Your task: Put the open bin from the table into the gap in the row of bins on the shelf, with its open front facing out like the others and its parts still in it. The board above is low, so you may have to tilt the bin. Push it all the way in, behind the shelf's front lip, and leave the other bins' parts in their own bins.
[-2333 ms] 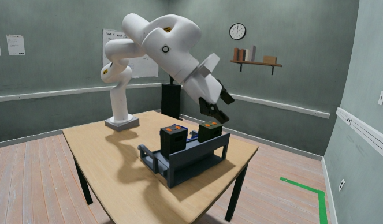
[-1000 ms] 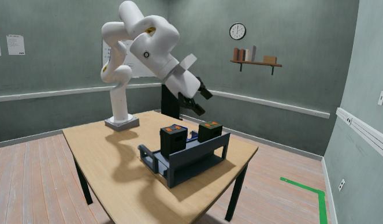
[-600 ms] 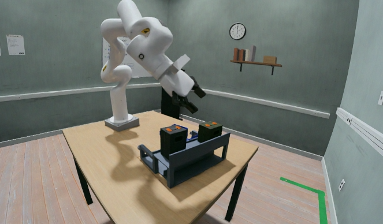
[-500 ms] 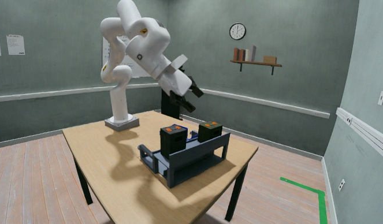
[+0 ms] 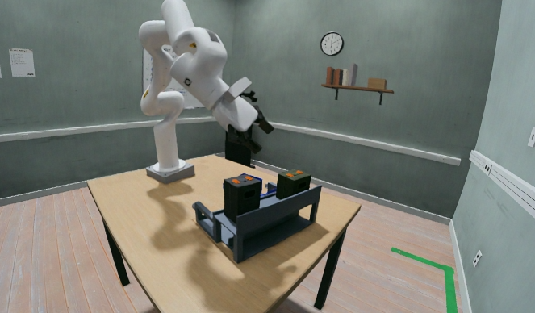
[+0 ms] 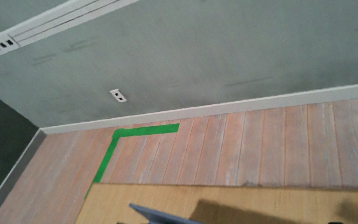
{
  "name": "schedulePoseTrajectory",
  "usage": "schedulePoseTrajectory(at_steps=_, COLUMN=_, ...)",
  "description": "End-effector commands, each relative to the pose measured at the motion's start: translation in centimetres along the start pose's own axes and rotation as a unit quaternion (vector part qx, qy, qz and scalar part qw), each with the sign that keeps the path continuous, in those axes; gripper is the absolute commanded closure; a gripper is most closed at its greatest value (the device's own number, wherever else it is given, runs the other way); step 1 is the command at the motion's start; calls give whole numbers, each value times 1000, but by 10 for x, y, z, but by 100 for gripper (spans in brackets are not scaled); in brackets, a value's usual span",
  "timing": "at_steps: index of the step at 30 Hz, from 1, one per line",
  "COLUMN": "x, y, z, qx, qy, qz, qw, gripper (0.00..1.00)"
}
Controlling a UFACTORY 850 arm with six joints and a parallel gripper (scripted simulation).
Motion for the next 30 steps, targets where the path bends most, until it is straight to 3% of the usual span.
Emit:
schedulePoseTrajectory(at_steps=1, x=-10, y=-3, z=-8, qx=0, qy=4, qz=-1, qw=1000, gripper=0)
schedulePoseTrajectory(at_steps=8, x=-10, y=-3, z=-8, qx=0, qy=4, qz=-1, qw=1000, gripper=0)
schedulePoseTrajectory(at_steps=13, x=-52, y=-12, z=-31, qx=0, qy=4, qz=-1, qw=1000, gripper=0)
schedulePoseTrajectory(at_steps=25, x=-52, y=-12, z=-31, qx=0, qy=4, qz=-1, qw=1000, gripper=0)
schedulePoseTrajectory(at_steps=30, x=-94, y=-21, z=-54, qx=0, qy=4, qz=-1, qw=1000, gripper=0)
Point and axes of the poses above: the point where the finger pads meet when closed, its own z axis out along the fingers, its own y axis across the jaws, x = y × z, the point moved 10 cm from there along -z, back along the fingers, and after that the axes turned 14 degrees about z, right-handed, at the moved point
